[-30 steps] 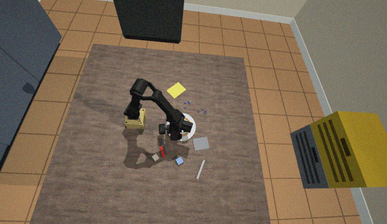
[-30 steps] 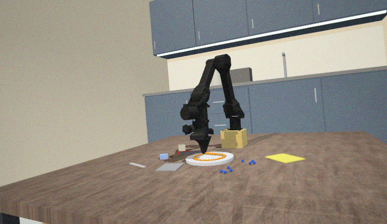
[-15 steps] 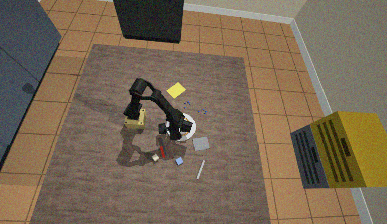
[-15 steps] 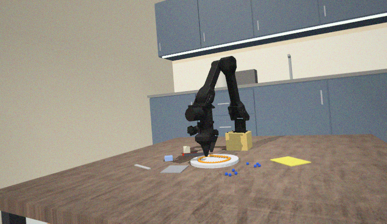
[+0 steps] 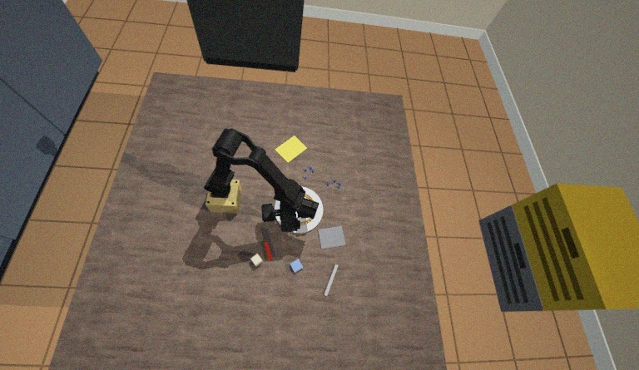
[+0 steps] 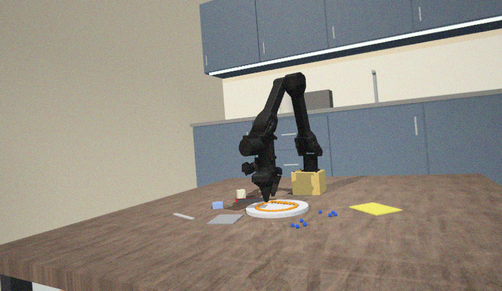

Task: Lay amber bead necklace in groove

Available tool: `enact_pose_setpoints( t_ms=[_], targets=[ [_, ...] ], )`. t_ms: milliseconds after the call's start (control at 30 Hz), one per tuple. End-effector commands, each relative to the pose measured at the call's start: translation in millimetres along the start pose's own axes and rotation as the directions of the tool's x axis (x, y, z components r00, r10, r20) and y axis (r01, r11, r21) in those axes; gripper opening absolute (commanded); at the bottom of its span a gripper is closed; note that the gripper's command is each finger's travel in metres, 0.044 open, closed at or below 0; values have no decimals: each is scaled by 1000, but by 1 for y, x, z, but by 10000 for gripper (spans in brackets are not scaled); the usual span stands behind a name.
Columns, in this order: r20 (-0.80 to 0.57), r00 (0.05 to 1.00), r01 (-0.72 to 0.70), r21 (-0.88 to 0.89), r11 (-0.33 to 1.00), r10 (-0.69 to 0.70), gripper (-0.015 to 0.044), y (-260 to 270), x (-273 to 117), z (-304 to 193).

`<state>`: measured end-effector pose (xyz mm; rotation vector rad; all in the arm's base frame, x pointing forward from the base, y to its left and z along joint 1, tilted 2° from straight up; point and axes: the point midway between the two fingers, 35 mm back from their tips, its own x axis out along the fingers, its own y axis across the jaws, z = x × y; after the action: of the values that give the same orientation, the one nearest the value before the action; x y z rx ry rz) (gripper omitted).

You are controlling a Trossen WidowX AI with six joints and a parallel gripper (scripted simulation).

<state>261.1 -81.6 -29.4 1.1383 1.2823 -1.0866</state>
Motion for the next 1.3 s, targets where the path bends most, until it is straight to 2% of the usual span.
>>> enact_pose_setpoints(
  t_ms=[0, 100, 200, 367, 467, 567, 667, 733, 800, 967, 1267],
  targets=[
    [-3, 1000, 0, -22, 1000, 0, 414, 0, 0, -1],
    [-3, 1000, -2, -277, 961, 1, 335, 5, -3, -8],
    [-4, 1000, -3, -578, 816, 1, 256, 11, -7, -17],
    [-5, 1000, -5, -923, 385, 2, 125, 20, -12, -33],
    [-5, 1000, -6, -998, 59, 2, 120, 25, -16, -44],
    [-6, 1000, -5, -962, -273, 3, 120, 30, -20, -54],
    [-7, 1000, -4, -819, -574, 3, 120, 34, -23, -65],
    [-8, 1000, -3, -671, -741, 3, 120, 36, -26, -72],
    [-8, 1000, -2, -547, -837, 3, 120, 38, -28, -78],
    [-9, 1000, 1, -243, -970, 3, 120, 41, -31, -88],
    [-9, 1000, 1, -232, -973, 3, 120, 41, -31, -89]
  ],
)
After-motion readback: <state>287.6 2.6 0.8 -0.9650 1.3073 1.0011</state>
